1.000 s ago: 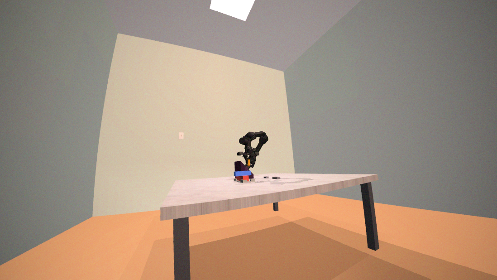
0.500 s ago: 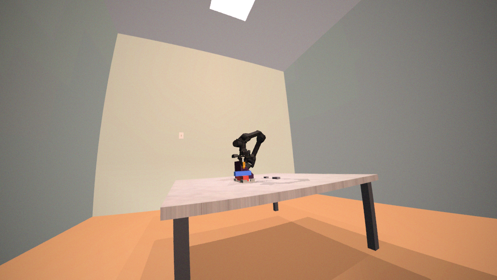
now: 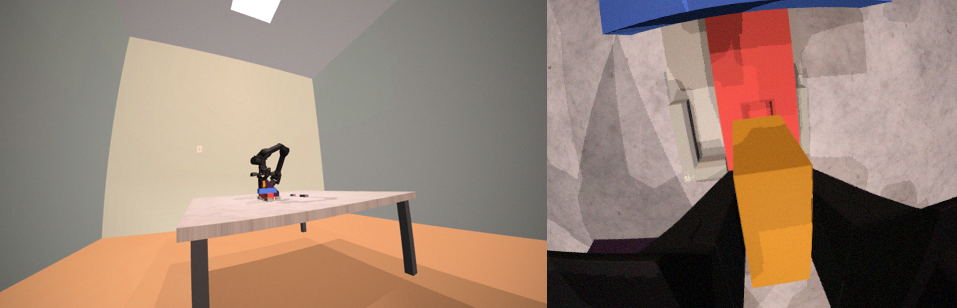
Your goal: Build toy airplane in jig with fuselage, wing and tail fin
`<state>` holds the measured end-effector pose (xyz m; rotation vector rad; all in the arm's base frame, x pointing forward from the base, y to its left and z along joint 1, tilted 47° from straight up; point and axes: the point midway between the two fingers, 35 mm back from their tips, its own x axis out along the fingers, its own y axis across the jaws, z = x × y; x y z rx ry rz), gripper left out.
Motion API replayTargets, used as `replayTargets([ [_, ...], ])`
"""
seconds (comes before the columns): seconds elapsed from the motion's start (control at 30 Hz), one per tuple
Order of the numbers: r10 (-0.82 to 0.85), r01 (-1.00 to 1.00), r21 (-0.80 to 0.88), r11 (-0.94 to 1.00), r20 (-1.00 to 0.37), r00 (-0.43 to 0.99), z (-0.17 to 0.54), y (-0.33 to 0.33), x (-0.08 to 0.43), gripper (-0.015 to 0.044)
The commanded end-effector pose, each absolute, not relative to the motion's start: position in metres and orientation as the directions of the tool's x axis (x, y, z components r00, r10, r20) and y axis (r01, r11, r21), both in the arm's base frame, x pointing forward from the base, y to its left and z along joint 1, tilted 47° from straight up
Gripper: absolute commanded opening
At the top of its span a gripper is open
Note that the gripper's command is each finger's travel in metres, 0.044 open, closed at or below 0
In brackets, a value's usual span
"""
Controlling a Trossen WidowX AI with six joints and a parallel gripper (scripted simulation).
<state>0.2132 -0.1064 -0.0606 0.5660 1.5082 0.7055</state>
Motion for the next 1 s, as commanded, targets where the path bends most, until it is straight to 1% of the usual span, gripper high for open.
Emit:
replayTargets([
  [0.0, 0.717, -0.076, 0.719, 0.690, -0.695, -0.061, -0.0633, -0.1093, 0.2140, 0.0065],
  [0.97, 0.717, -0.076, 0.719, 0.691, -0.695, -0.061, -0.0706, -0.1039, 0.2139, 0.0065],
])
